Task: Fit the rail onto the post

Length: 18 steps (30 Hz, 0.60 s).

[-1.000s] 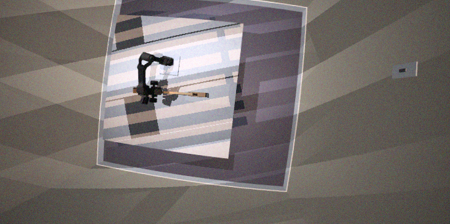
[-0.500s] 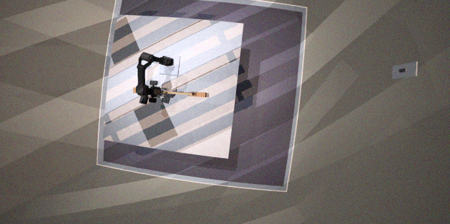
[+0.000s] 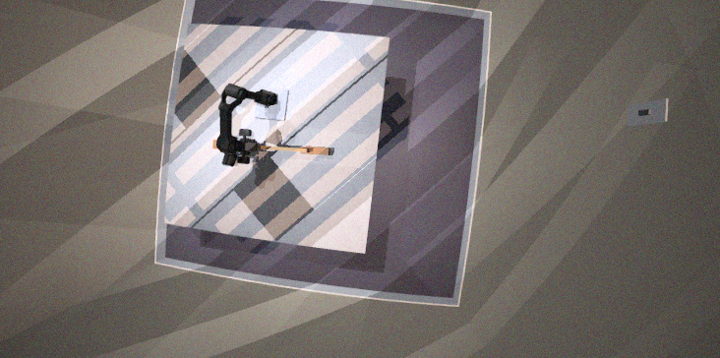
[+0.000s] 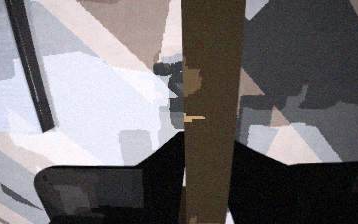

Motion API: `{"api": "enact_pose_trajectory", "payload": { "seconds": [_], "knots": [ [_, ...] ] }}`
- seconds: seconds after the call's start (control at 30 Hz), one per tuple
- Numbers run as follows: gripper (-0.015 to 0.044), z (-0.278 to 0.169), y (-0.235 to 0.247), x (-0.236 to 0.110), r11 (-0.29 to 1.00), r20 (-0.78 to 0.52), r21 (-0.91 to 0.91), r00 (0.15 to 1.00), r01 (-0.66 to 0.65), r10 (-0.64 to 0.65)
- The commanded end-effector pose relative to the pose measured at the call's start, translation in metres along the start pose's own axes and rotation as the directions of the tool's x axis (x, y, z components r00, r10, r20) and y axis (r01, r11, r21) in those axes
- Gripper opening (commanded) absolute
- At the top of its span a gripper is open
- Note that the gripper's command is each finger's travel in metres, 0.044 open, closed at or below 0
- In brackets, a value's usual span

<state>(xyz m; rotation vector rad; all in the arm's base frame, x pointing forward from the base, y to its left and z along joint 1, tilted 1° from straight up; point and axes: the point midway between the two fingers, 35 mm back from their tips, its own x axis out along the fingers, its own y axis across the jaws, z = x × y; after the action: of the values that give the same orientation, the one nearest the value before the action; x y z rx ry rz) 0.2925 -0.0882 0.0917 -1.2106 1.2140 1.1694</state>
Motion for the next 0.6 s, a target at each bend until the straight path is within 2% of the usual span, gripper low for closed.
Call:
{"api": "enact_pose_trajectory", "payload": {
  "seconds": [0.0, 0.57],
  "knots": [
    [0.0, -0.0025, -0.0005, 0.0004, 1.0, -0.004, -0.001, 1.0, 0.001, -0.001],
    [0.0, -0.0078, -0.0005, -0.0003, 1.0, -0.005, -0.001, 1.0, 0.001, -0.001]
  ]
}}
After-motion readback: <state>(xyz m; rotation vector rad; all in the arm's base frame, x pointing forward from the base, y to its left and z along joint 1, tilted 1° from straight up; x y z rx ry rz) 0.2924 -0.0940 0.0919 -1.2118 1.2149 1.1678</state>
